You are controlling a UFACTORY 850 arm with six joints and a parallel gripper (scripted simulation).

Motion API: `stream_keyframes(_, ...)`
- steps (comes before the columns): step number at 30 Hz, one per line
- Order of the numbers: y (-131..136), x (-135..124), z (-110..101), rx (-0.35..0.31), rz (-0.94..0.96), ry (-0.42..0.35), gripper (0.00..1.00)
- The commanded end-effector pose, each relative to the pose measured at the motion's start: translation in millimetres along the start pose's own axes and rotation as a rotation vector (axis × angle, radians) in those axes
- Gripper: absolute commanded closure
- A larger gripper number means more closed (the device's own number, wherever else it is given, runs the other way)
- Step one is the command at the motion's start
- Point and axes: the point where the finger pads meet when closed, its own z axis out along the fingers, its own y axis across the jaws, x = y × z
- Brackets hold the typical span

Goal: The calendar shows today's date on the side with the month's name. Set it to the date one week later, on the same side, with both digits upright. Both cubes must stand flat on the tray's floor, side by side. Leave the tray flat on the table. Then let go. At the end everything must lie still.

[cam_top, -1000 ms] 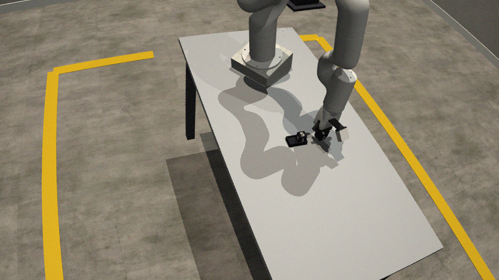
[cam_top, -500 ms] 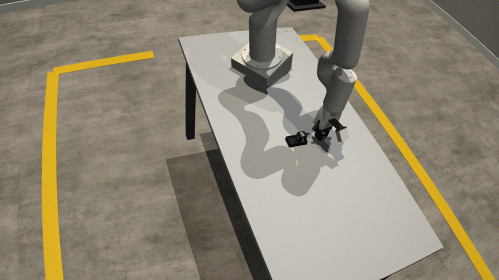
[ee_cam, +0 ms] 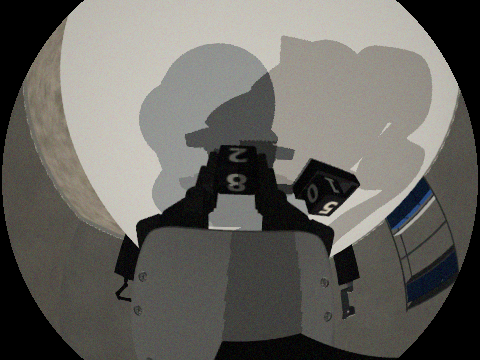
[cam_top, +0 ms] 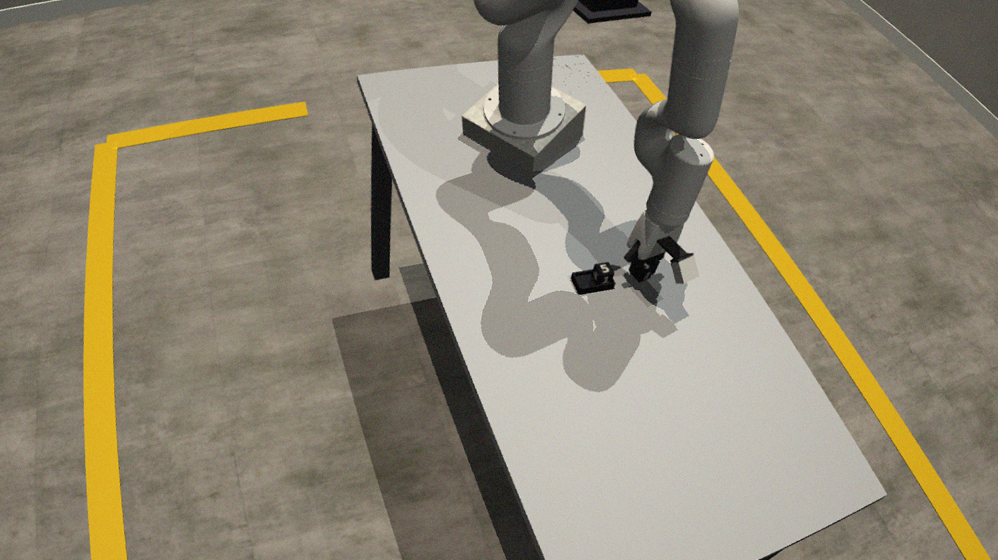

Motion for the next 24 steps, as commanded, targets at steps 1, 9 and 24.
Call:
stream_keyframes(1,-0.1,0.8,-0.5,0.0,0.0,0.001,0.71)
stream_keyframes(9,-0.1,0.8,-0.5,0.0,0.0,0.001,0.71)
stream_keyframes(24,-0.1,0.8,-0.5,0.0,0.0,0.001,0.67)
